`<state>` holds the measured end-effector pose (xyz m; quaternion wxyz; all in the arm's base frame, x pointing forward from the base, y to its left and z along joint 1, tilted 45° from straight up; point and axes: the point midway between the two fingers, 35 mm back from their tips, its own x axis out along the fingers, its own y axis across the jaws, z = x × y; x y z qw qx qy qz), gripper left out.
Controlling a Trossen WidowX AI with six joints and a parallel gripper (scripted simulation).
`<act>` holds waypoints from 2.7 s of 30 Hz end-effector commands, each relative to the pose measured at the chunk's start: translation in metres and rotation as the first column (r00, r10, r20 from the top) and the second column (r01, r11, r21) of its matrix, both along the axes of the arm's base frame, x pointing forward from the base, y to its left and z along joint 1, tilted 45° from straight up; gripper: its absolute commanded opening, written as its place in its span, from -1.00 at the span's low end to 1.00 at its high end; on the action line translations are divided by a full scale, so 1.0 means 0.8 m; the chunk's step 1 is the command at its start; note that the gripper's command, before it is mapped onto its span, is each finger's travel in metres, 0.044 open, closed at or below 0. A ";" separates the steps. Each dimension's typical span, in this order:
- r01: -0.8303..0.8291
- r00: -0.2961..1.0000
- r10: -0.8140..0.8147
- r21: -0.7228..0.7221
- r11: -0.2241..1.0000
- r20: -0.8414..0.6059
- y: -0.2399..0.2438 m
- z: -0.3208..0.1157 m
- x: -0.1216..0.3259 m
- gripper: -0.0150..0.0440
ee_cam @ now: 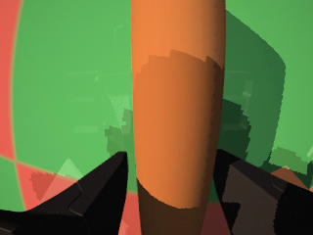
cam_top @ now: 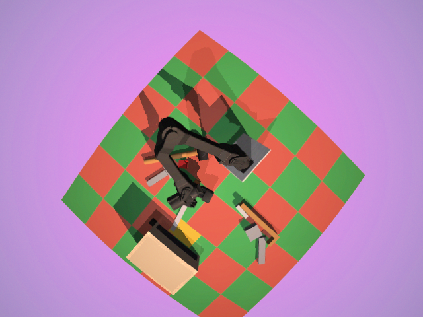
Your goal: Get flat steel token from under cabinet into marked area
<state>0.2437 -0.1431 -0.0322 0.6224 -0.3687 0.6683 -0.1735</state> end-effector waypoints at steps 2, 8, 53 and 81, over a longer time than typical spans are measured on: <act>0.003 1.000 -0.003 0.003 1.000 -0.004 0.000 0.000 0.000 0.42; -0.001 1.000 0.001 0.003 1.000 -0.009 0.002 0.001 -0.002 0.42; -0.001 1.000 0.001 0.003 1.000 -0.008 0.006 -0.004 0.022 -0.49; -0.002 1.000 0.003 0.004 1.000 -0.007 0.016 -0.012 0.060 -0.49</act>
